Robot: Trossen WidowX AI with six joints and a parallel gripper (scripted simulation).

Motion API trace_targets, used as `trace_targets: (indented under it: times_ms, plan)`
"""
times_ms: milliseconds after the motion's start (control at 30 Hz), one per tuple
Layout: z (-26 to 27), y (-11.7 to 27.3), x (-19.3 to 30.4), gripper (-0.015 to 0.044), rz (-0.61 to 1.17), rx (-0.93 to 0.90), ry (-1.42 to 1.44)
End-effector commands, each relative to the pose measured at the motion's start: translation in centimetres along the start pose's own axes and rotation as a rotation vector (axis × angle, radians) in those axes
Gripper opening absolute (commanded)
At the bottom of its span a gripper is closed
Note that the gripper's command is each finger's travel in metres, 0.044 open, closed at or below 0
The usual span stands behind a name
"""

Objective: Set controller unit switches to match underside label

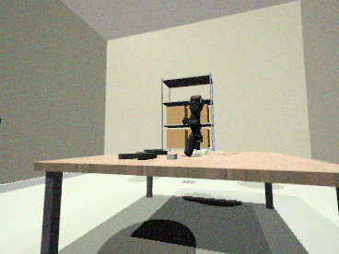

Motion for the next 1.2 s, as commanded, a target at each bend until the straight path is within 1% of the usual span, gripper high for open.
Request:
trace_targets:
  times_ms: [0,1167]
  plan:
    - [0.0,-0.4,0.2,0.0338,0.014,0.006,-0.005]
    - [0.4,-1.4,2.7,0.0338,0.024,0.005,-0.006]
Point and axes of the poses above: the point midway between the two fingers, 35 mm back from their tips, its own y axis back along the fingers, its own z axis across the jaws, x = y × z, the point moved 6 cm from there along y, back along the fingers, and after that the axes turned 9 degrees about y, right-handed, at the moved point
